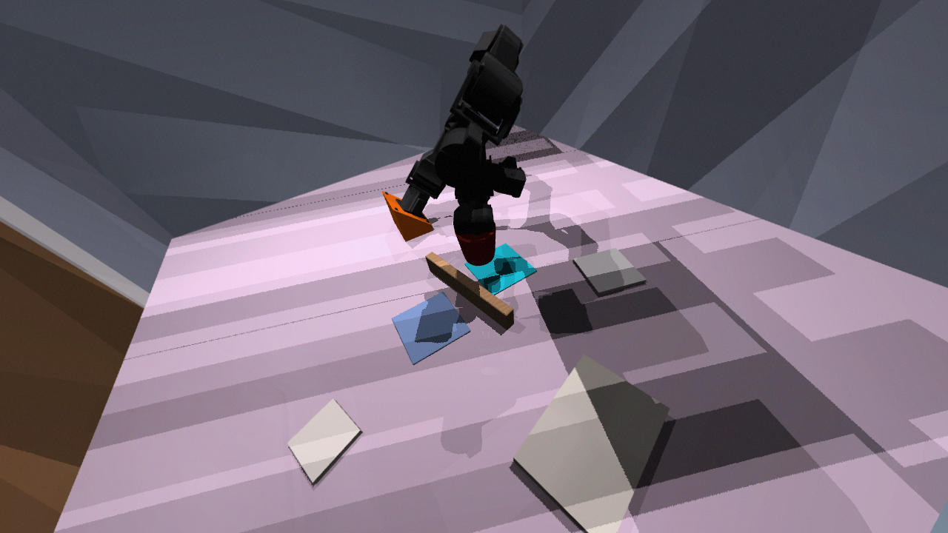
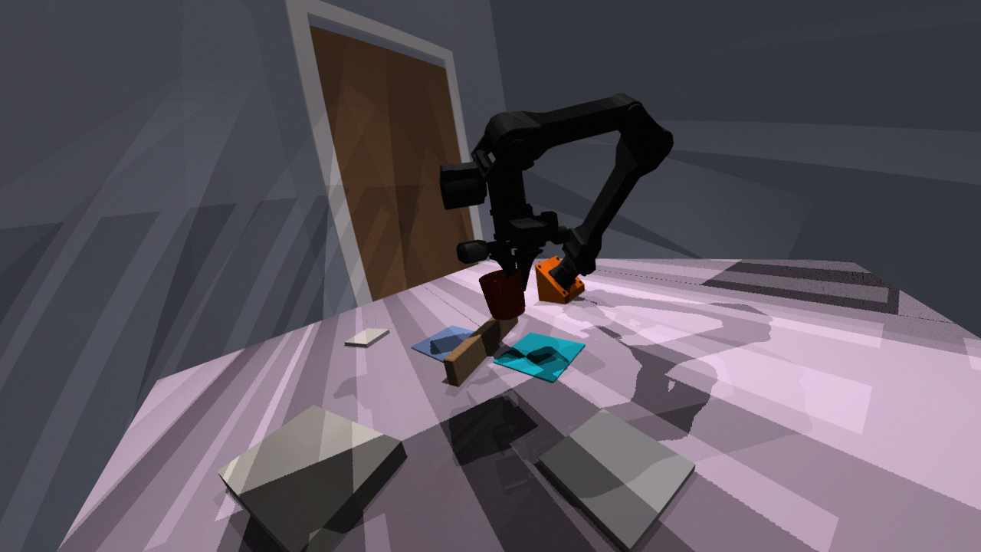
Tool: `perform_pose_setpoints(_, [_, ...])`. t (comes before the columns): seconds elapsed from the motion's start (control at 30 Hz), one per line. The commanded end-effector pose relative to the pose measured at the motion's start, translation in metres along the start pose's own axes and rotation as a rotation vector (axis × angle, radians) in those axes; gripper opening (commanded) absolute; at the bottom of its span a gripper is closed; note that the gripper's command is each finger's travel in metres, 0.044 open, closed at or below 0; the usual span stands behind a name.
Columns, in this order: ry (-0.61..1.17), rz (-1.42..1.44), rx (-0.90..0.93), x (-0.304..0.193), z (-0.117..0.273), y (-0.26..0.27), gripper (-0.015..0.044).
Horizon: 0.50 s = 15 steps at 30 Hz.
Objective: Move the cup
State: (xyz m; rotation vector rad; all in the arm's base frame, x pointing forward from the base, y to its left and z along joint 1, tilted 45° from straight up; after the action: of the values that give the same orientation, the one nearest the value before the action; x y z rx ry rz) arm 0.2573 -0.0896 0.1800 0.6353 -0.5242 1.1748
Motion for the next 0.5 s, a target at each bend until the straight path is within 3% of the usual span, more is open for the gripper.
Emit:
perform_pose_setpoints(0.0, [-0.004, -0.002, -0.003, 0.007, 0.001, 0.005, 0.0])
perform_pose_setpoints(0.47, [-0.005, -0.002, -0.002, 0.036, 0.003, 0.023, 0.0])
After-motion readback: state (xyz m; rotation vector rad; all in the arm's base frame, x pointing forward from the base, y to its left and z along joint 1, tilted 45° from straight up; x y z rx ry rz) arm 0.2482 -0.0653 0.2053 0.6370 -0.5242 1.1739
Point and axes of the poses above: the point midway between the two fingers, 35 mm back from their tips, its own z axis back along the fingers, its own y axis across the jaws, x = y × z, the point moved 9 cm from there along z, back along the fingers, and after that the axes turned 11 degrees about z, right-handed, at the moved point
